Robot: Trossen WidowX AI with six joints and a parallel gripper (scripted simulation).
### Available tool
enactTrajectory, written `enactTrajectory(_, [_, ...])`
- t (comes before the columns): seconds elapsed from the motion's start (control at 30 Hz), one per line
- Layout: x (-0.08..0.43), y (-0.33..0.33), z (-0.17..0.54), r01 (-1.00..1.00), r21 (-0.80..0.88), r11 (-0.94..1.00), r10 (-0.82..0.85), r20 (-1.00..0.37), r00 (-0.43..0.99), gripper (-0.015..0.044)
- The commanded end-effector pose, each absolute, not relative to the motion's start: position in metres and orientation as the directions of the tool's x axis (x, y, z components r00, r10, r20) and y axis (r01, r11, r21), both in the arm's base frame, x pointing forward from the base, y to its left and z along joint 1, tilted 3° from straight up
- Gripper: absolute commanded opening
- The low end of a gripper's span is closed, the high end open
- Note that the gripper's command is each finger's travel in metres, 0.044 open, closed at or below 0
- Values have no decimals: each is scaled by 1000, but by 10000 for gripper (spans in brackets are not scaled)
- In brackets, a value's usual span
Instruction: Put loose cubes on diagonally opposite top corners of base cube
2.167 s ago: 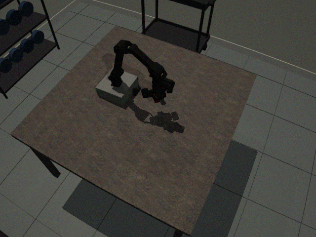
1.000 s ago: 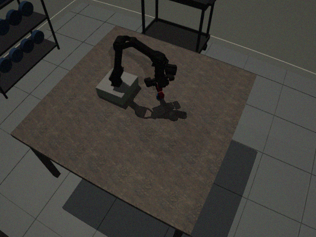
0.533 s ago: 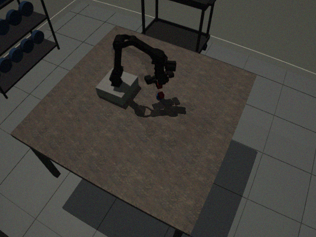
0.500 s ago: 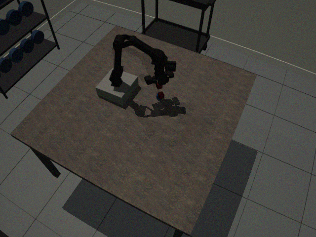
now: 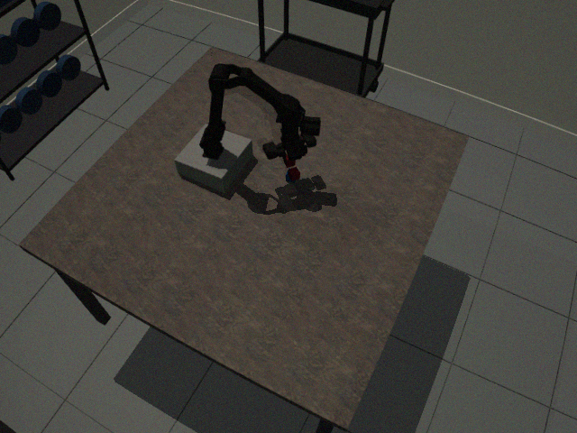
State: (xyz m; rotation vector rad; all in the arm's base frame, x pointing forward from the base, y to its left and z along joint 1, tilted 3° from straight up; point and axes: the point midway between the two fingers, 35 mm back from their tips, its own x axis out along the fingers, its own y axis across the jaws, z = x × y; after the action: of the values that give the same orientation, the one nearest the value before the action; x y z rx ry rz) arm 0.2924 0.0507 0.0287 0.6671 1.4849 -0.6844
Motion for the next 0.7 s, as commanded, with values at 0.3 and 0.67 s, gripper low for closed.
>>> enactTrajectory(0.3, [292, 52, 2, 762, -19, 647, 3, -1000, -27, 105])
enactTrajectory(0.67, [292, 52, -2, 762, -19, 647, 3, -1000, -27, 105])
